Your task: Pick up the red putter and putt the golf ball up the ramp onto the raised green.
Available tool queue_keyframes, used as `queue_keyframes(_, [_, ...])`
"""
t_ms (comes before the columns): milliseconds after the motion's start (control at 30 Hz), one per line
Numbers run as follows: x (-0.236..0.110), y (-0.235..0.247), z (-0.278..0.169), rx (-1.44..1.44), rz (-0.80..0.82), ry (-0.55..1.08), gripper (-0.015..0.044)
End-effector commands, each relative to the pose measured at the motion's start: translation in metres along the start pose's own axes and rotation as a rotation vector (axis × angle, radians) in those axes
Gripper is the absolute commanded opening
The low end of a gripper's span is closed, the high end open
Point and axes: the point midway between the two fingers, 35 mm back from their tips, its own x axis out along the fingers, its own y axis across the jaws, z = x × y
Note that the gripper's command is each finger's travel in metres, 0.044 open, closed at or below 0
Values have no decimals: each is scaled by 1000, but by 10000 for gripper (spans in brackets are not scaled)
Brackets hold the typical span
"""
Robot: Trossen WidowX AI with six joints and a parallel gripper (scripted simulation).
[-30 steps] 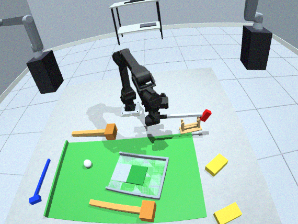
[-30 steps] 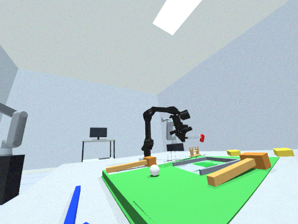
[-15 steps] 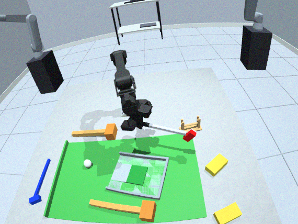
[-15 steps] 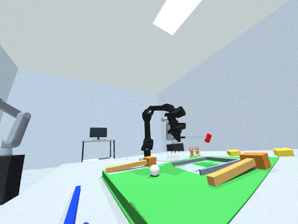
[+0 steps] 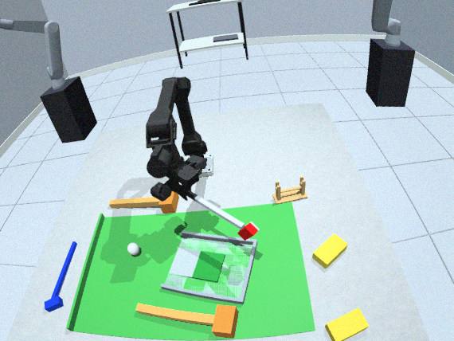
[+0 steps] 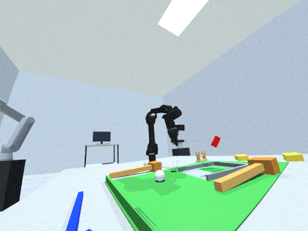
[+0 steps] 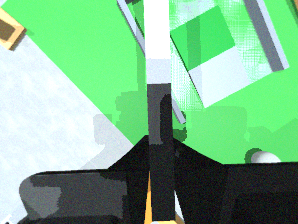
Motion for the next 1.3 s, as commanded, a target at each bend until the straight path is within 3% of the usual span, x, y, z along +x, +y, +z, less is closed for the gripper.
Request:
queue_keyframes(0, [-5, -13, -16, 88, -16, 8, 0])
queue_keyframes(633, [-27, -56, -115, 555, -74, 88, 0])
queue_keyframes(1267, [-50, -62, -217, 1005, -110, 166, 0])
